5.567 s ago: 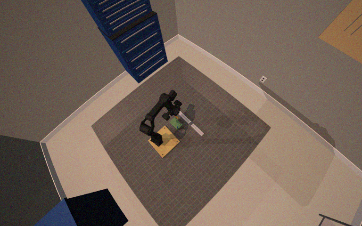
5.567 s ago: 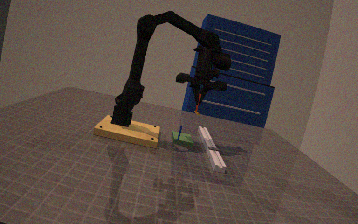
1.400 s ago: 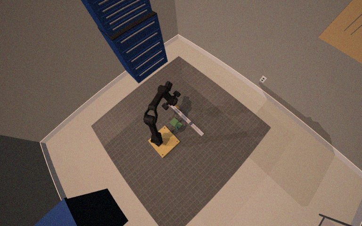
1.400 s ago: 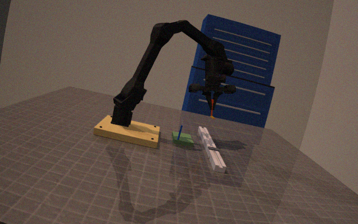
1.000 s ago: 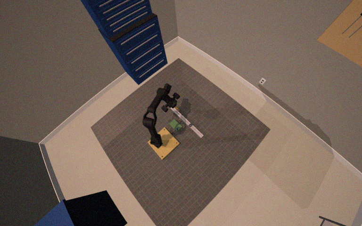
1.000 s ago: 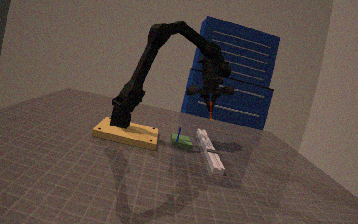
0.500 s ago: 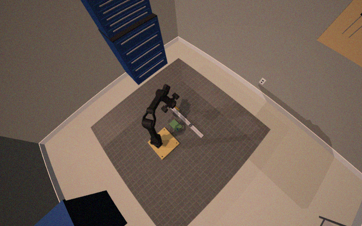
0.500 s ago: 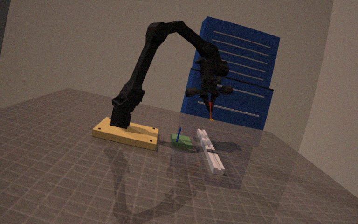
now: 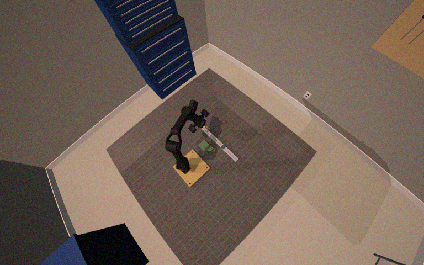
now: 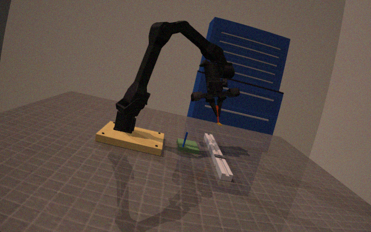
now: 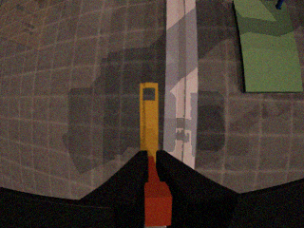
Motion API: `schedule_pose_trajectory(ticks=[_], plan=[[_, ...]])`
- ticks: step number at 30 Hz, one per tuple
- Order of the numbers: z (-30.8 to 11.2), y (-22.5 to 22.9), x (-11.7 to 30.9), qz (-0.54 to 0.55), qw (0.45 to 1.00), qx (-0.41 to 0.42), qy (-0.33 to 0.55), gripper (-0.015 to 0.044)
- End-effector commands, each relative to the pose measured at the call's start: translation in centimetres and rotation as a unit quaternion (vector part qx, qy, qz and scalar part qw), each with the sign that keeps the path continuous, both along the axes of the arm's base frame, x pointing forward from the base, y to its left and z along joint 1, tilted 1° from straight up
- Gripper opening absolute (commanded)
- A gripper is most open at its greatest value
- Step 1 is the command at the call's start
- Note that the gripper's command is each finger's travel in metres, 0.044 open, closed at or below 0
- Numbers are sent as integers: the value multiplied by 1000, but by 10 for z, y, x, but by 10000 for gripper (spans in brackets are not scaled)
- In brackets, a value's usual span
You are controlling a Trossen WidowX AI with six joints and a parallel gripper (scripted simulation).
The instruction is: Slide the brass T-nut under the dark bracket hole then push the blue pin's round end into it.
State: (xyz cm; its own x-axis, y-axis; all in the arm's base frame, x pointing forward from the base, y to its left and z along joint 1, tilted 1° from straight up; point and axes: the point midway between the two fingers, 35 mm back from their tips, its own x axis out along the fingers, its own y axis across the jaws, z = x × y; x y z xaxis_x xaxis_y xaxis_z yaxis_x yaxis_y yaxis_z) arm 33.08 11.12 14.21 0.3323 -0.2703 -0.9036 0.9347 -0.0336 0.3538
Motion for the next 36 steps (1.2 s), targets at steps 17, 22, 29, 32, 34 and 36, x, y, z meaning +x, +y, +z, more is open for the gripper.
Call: schedule_pose_trajectory(ticks=[17, 22, 29, 32, 34, 36], plan=[[-1, 0, -4, -3, 999, -2, -36, -150], [-1, 0, -5, -3, 999, -2, -44, -150], [-2, 0, -7, -3, 998, -2, -56, -150], [-2, 0, -7, -3, 998, -2, -61, -150], [-2, 0, -8, -4, 998, -2, -64, -150], [-3, 0, -8, -4, 998, -2, -67, -150]])
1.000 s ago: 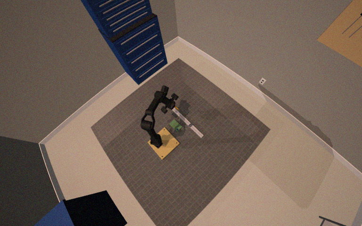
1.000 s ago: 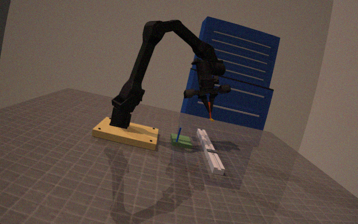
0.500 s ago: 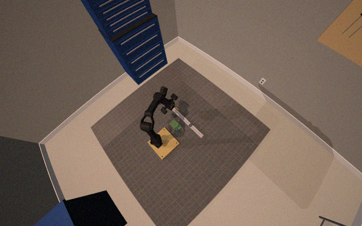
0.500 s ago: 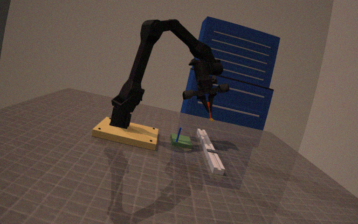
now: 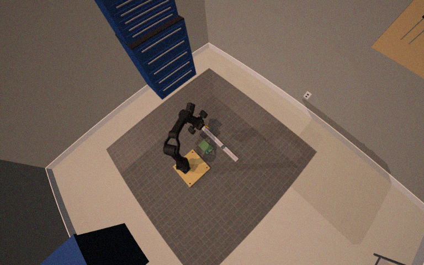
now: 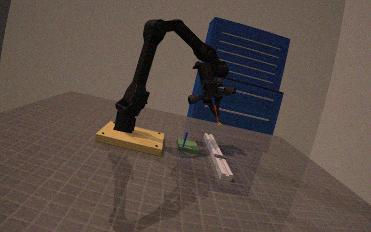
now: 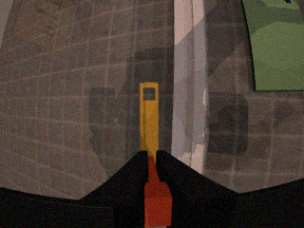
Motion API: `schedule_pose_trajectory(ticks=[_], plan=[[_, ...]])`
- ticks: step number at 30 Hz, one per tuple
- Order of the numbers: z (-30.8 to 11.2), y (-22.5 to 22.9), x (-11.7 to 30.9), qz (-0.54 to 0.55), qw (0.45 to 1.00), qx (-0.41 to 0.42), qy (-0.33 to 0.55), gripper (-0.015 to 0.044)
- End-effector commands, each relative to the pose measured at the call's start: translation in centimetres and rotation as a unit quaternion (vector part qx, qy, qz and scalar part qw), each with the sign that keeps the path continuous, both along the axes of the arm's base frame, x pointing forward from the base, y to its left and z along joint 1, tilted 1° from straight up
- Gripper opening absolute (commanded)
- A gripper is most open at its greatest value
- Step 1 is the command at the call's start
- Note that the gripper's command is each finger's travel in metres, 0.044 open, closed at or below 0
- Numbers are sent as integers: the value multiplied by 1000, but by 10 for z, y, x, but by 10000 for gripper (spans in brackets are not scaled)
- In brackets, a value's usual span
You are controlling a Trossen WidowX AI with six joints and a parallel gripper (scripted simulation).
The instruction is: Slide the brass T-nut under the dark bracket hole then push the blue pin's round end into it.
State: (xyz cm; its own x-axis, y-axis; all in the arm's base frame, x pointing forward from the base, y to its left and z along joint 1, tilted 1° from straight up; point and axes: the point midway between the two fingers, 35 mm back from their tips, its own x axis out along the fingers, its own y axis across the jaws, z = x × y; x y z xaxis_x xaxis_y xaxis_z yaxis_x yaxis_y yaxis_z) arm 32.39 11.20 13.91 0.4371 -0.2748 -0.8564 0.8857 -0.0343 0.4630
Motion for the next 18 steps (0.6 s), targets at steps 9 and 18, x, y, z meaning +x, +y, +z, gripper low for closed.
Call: schedule_pose_trajectory(ticks=[9, 18], plan=[[0, -1, -3, -3, 1000, 1, -22, -150], [-1, -1, -5, -4, 999, 1, -37, -150]])
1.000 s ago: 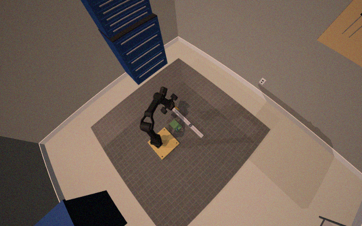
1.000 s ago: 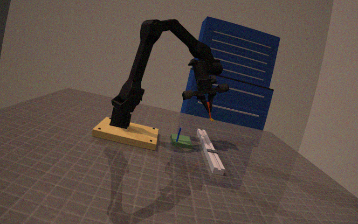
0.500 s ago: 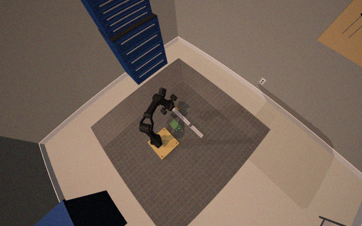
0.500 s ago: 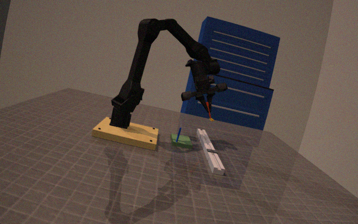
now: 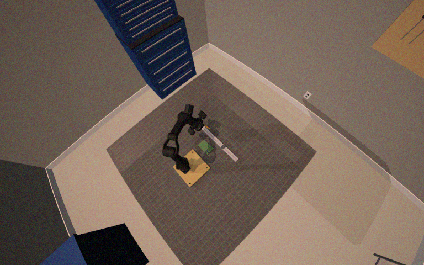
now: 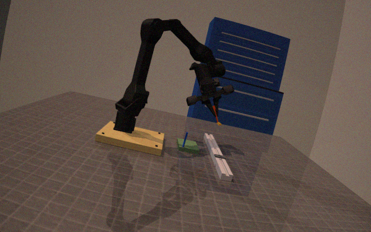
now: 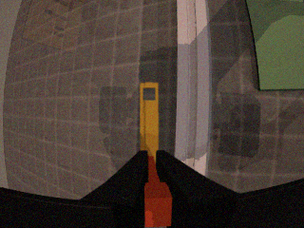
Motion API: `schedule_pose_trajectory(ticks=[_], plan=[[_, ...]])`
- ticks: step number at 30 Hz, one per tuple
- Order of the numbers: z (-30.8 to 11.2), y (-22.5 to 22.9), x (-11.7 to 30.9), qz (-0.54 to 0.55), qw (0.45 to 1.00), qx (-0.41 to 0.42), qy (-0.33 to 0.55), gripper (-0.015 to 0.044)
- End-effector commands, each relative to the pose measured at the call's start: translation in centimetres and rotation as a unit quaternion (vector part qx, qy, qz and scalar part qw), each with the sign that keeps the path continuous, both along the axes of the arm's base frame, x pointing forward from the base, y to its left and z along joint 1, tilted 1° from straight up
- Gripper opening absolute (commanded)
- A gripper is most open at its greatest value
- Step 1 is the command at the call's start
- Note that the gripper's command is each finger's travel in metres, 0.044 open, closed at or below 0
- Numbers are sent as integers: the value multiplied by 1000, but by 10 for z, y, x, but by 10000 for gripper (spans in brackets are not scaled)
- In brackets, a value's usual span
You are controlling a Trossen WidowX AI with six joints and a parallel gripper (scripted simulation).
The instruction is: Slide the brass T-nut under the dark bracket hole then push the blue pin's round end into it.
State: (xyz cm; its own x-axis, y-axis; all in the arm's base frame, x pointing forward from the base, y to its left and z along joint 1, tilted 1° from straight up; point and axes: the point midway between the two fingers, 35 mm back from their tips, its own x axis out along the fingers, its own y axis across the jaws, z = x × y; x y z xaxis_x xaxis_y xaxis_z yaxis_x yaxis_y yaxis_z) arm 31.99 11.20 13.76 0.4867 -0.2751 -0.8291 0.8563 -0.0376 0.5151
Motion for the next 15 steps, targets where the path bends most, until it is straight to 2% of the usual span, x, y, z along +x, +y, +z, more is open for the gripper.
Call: schedule_pose_trajectory(ticks=[1, 15], plan=[[0, -1, -2, -3, 1000, 1, -9, -150], [-1, -1, -5, -4, 999, 3, -32, -150]])
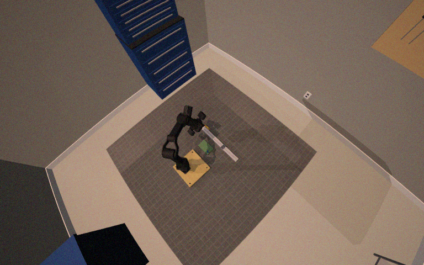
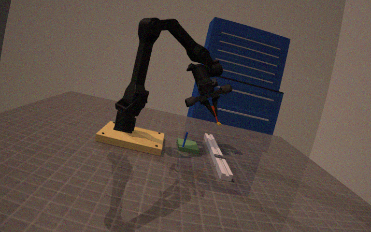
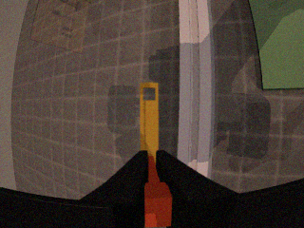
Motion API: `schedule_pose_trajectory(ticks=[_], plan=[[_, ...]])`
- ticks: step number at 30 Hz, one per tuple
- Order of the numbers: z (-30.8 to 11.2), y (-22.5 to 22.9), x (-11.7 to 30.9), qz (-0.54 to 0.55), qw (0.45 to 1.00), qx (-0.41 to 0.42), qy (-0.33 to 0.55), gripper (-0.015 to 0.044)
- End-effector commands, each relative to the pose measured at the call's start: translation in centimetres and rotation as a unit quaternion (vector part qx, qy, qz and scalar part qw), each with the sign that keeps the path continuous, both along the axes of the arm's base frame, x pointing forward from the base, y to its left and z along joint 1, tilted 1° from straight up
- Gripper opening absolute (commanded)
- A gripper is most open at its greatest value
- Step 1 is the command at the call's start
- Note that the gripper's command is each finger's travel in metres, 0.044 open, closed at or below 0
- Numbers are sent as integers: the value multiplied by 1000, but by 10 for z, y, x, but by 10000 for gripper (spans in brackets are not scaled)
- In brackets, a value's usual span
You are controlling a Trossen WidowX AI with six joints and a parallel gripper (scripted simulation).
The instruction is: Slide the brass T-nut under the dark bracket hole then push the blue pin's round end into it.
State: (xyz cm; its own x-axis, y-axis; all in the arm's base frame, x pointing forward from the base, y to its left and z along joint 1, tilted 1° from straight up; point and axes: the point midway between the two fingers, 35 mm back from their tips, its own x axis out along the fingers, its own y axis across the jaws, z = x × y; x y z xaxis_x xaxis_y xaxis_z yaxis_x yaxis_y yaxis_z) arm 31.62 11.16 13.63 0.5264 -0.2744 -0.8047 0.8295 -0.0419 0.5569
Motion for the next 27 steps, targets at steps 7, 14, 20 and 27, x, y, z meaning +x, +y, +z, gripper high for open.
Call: schedule_pose_trajectory(ticks=[7, 14, 20, 27], plan=[[0, -1, -3, -4, 1000, 2, -19, -150], [-1, -1, -5, -5, 1000, 3, -31, -150], [-1, -2, -7, -5, 999, 5, -40, -150], [-2, -2, -9, -7, 999, 6, -52, -150]])
